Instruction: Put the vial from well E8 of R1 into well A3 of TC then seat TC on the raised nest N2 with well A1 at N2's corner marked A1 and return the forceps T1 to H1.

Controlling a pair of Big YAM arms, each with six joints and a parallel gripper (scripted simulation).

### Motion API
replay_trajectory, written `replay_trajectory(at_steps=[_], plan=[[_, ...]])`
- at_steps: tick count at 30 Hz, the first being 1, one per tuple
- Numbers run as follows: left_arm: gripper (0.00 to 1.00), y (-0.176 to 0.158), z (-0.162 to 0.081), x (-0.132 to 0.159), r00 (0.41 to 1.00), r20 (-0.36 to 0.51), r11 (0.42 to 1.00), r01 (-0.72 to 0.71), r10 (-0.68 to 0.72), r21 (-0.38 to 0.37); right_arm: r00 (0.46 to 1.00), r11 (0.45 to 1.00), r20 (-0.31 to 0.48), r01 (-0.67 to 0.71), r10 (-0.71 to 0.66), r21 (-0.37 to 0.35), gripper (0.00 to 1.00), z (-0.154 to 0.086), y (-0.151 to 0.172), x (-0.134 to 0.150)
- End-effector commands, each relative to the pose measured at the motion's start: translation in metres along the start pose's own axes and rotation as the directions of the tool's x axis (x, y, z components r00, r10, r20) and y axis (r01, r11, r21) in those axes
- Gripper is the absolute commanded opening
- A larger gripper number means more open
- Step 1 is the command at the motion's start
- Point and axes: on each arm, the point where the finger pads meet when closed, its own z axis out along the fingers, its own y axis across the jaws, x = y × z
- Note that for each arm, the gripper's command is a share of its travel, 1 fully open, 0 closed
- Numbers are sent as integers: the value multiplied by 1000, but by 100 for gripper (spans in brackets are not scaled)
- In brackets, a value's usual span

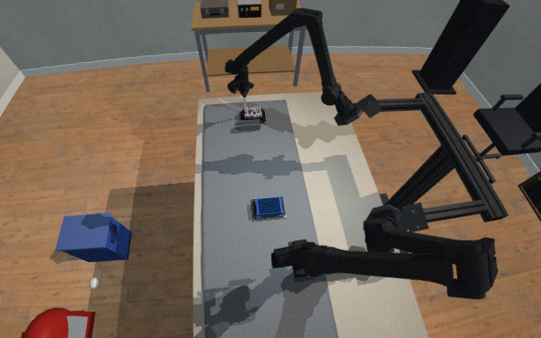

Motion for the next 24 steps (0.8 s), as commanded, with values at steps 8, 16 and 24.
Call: replay_trajectory(at_steps=[8, 16, 24], plan=[[100, 2, -5, -8, 1000, 15, 1000, -3, 3, 1, 1000, 999, 22, -3, 2, 32, 9, -35, -15, -10], [100, 2, -5, -8, 1000, 15, 1000, -3, 3, 1, 1000, 998, 27, -6, 5, 64, 9, -53, -25, -11], [100, 2, -5, -8, 1000, 15, 1000, -3, 3, 1, 1000, 1000, 16, -1, 1, 23, 9, -46, -12, -8]])
